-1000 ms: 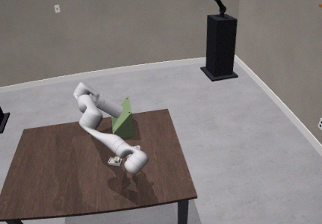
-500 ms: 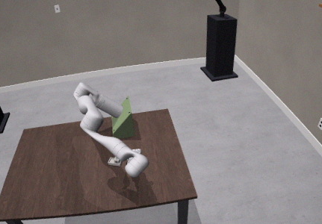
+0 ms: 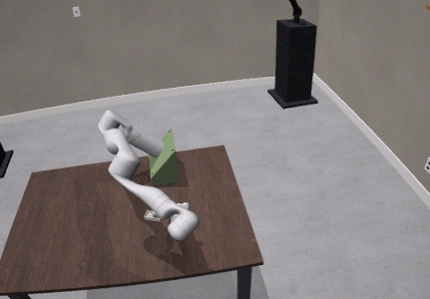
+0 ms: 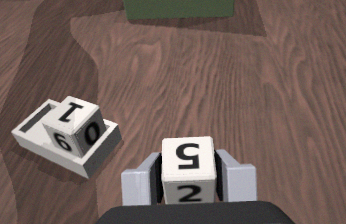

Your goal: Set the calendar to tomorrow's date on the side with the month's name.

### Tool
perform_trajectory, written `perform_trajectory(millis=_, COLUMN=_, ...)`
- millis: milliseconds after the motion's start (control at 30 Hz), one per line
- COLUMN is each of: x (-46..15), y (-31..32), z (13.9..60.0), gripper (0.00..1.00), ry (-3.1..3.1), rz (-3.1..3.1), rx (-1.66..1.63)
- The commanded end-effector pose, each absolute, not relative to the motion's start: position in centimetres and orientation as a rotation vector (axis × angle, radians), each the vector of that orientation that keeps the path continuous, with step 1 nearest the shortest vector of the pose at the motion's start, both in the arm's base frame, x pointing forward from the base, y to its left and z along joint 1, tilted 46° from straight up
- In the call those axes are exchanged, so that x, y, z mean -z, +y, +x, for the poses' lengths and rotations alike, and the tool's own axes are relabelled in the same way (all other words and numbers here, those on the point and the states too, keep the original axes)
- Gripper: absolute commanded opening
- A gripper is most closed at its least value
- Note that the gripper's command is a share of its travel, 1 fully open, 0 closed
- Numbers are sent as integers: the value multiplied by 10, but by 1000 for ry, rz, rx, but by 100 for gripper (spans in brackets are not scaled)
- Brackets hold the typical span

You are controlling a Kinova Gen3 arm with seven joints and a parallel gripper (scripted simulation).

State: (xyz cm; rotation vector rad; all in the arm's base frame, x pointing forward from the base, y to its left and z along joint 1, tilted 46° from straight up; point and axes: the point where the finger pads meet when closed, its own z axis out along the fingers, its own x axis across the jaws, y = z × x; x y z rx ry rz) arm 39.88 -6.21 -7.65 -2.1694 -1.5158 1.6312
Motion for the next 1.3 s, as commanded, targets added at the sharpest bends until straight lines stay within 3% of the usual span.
perform_trajectory(millis=0, x=78, y=-64, z=398, gripper=57, ry=-1515, rz=-2169, rx=-1631)
perform_trajectory(millis=1267, x=81, y=-67, z=398, gripper=57, ry=-1515, rz=-2169, rx=-1631)
